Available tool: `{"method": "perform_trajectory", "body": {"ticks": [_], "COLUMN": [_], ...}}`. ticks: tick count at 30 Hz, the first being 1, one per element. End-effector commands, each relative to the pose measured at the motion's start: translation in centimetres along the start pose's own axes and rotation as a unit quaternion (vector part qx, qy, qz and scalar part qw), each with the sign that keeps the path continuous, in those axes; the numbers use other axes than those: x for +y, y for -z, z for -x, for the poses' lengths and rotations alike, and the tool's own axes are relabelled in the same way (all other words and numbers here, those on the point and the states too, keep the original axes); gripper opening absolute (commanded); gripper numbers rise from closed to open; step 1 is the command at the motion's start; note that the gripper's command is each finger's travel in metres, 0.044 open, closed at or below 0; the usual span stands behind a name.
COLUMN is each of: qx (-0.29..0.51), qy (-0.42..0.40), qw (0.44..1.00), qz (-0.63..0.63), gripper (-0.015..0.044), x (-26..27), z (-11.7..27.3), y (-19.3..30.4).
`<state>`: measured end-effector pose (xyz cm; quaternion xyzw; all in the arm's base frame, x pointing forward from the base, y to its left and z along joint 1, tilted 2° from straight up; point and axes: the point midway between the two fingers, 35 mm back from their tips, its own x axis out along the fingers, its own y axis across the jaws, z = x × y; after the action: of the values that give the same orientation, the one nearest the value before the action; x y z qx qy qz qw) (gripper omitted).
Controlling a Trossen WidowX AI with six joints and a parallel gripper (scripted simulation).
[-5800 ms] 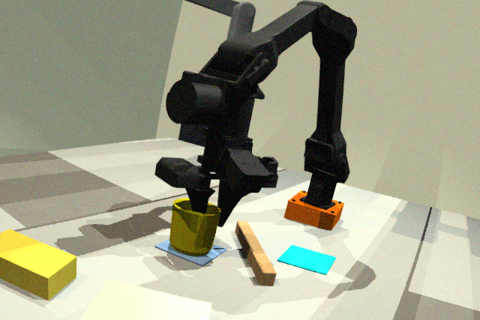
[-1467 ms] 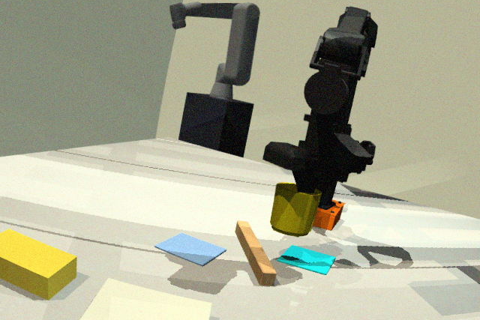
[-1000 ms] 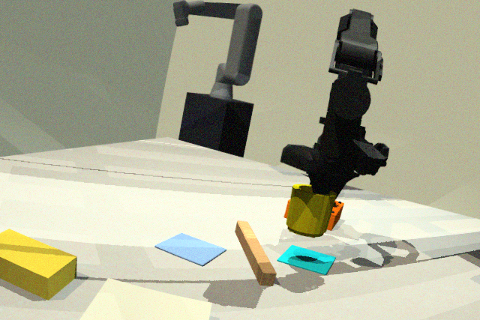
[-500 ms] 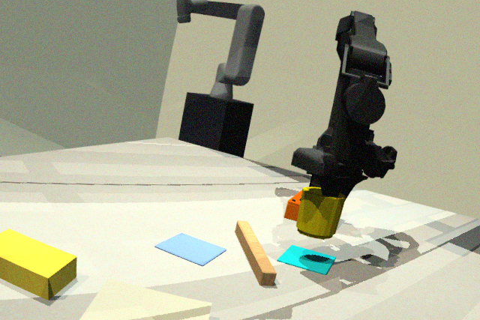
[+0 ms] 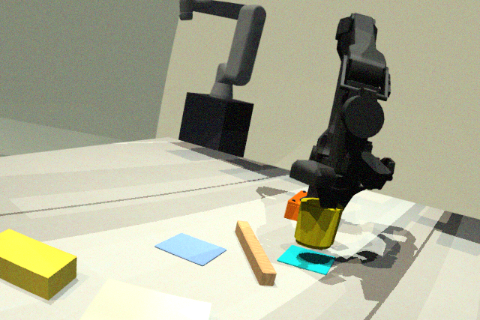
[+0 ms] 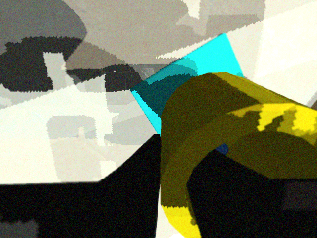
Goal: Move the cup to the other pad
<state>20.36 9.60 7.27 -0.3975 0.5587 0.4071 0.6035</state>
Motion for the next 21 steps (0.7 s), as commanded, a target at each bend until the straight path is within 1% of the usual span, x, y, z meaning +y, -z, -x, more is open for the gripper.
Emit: {"method": "perform_trajectory", "body": {"ticks": [1, 15, 21], "qx": [0.003, 0.003, 0.001], "qy": [-0.001, -0.001, -0.001], "qw": [1.000, 1.000, 1.000], "qz": [-0.002, -0.002, 0.000], "gripper": [0.0000, 0.0000, 0.0000], "x": [0.1, 0.2, 0.2], "z": [-0.7, -2.5, -2.3], "y": [0.1, 0.1, 0.1]}}
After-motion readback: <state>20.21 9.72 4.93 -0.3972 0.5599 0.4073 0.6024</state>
